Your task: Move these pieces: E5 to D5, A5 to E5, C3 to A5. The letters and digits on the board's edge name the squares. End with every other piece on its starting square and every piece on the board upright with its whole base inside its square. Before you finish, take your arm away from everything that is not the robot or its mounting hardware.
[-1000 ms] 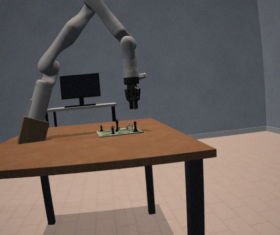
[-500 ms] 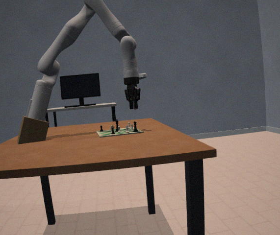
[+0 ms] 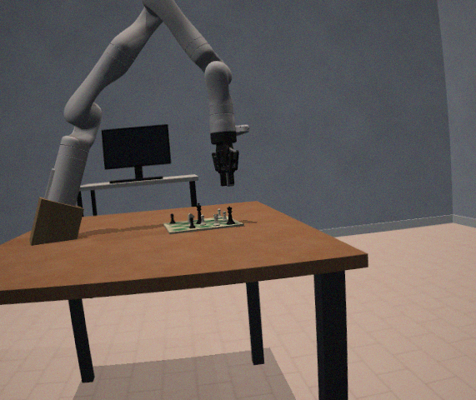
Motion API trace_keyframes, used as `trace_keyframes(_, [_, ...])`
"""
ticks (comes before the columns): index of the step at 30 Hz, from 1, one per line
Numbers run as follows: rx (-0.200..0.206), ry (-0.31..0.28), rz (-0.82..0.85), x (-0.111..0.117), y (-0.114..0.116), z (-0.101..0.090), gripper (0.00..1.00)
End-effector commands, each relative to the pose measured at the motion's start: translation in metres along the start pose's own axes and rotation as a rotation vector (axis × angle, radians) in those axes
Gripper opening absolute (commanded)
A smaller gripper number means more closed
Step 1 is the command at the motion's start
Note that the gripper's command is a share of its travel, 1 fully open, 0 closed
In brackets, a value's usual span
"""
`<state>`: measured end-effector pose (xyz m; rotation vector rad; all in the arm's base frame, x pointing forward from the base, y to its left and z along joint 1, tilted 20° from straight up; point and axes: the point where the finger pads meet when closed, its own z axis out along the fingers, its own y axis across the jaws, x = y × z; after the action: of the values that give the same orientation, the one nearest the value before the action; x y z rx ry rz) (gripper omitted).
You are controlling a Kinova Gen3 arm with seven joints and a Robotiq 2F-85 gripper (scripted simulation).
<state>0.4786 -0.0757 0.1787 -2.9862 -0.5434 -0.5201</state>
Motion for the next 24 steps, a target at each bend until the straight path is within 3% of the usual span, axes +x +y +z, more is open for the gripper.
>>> trace_keyframes(1, [0.0,0.001,0.0,0.0,0.0,0.001,0.41])
trace_keyframes(24, [0.0,0.0,0.0,0.0,0.0,0.023,0.41])
